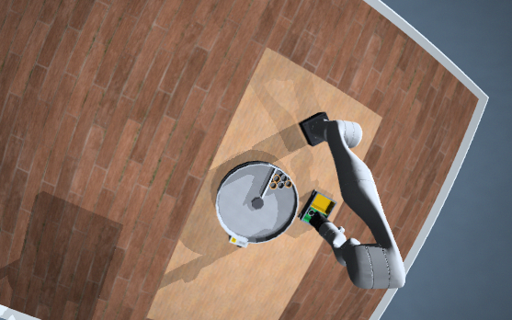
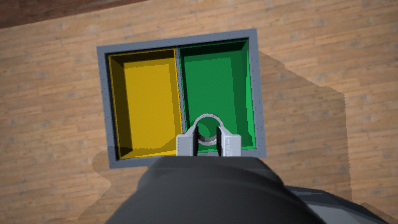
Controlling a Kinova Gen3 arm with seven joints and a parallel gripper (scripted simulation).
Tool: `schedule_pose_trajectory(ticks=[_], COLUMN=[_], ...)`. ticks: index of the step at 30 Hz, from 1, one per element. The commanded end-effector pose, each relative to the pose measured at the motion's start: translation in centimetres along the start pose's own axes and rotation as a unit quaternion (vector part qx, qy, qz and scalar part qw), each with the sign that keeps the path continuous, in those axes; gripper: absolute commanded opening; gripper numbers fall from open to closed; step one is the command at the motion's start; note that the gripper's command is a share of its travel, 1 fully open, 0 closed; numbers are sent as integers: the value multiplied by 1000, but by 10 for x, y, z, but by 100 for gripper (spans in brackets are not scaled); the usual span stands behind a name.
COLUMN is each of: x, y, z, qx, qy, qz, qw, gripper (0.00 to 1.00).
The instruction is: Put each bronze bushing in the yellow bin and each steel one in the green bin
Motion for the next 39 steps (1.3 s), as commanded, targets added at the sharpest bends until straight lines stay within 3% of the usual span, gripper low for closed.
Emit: schedule_pose_trajectory(ticks=[1,3,5,7,10,39], x=[-2,-2,-1,-1,-1,-1], y=[-30,-30,-51,-51,-83,-82], z=[10,10,9,9,8,8], qx=[15,15,15,15,15,15], qy=[5,5,5,5,5,4], qz=[10,10,10,10,10,10], qw=[1000,1000,1000,1000,1000,1000], gripper=[47,47,47,47,47,47])
Point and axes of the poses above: the point where the finger pads meet when closed, its own y axis out along the fingers, its own z axis across the jaws, x = y × z, the point moved 7 cm from there along -y, back along the fingers, and after that the axes turned 2 degrees about y, right-handed, at the moved point
